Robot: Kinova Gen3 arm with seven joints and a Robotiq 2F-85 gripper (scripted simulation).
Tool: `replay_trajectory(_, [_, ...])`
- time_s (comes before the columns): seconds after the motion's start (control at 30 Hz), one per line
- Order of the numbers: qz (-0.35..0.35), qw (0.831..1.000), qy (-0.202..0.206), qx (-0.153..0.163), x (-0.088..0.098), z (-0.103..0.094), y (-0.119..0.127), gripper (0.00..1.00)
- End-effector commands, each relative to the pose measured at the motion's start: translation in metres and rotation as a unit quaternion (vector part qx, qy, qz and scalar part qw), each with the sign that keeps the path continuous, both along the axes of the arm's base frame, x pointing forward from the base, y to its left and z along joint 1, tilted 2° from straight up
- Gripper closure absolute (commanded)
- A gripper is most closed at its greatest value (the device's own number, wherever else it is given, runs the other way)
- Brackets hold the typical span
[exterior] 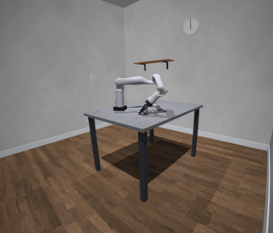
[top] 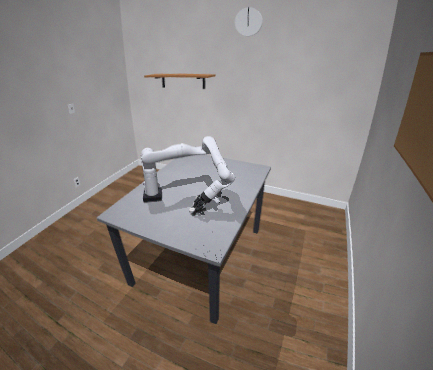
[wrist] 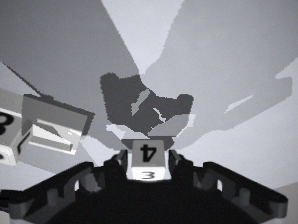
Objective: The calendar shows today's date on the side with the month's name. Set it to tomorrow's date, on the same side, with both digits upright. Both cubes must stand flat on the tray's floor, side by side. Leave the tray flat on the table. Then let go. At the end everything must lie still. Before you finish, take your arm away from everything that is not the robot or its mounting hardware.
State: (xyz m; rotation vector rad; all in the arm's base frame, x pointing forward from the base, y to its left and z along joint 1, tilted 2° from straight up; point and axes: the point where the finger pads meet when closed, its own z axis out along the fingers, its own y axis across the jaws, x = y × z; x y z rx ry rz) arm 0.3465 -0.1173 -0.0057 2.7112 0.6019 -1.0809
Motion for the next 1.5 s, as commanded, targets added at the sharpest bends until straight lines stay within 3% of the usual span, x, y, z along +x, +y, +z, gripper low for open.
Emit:
replay_trajectory(0.0, [0.000, 1.000, -0.001, 0.000, 0.0004, 0.0006, 0.0000, 0.52])
replay_trajectory(0.17, [0.000, 1.000, -0.001, 0.000, 0.0004, 0.0006, 0.0000, 0.52])
replay_trajectory(0.2, [0.000, 1.000, -0.001, 0.000, 0.0004, 0.0006, 0.0000, 0.72])
replay_trajectory(1.47, [0.000, 1.000, -0.001, 0.000, 0.0003, 0.0032, 0.0000, 0.72])
